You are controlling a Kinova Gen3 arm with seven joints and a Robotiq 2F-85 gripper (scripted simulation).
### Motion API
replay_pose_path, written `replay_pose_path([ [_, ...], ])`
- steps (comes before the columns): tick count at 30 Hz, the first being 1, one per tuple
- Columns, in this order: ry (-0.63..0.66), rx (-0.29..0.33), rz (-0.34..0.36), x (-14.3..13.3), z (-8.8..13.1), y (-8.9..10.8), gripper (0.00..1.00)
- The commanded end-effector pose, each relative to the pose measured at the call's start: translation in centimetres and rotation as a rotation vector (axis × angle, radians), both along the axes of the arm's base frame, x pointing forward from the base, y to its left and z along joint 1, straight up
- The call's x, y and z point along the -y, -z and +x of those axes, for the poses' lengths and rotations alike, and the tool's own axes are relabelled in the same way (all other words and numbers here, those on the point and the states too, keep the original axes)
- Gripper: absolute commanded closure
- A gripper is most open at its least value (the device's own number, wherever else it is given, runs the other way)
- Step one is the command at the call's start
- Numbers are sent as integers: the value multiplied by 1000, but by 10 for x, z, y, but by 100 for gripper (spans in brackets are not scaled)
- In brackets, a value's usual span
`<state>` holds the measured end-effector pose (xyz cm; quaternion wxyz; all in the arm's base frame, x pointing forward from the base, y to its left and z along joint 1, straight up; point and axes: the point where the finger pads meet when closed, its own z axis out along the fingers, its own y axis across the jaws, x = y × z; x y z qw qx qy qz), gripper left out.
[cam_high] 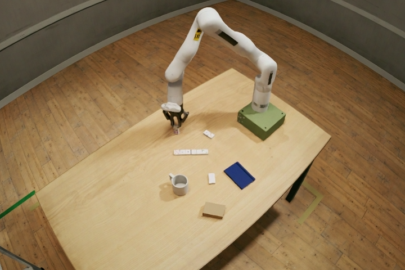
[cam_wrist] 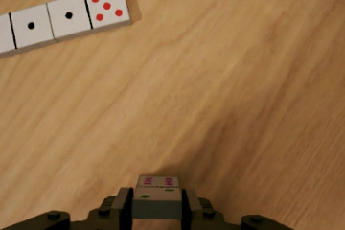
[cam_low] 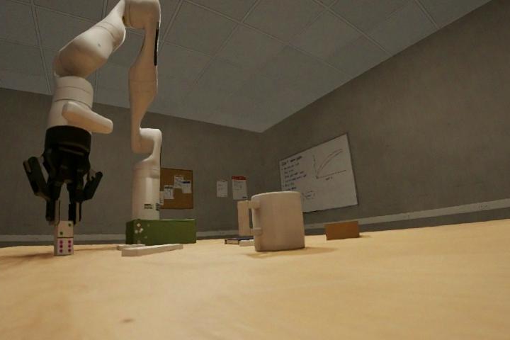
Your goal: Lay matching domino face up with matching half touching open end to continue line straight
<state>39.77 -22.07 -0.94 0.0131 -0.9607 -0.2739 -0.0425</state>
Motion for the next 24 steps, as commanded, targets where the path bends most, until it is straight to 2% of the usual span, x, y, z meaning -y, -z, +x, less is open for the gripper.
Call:
replay_pose_path([
  [1,0,4,1,0,0,-1,65],
  [24,0,43,25,2,-2,0,65],
])
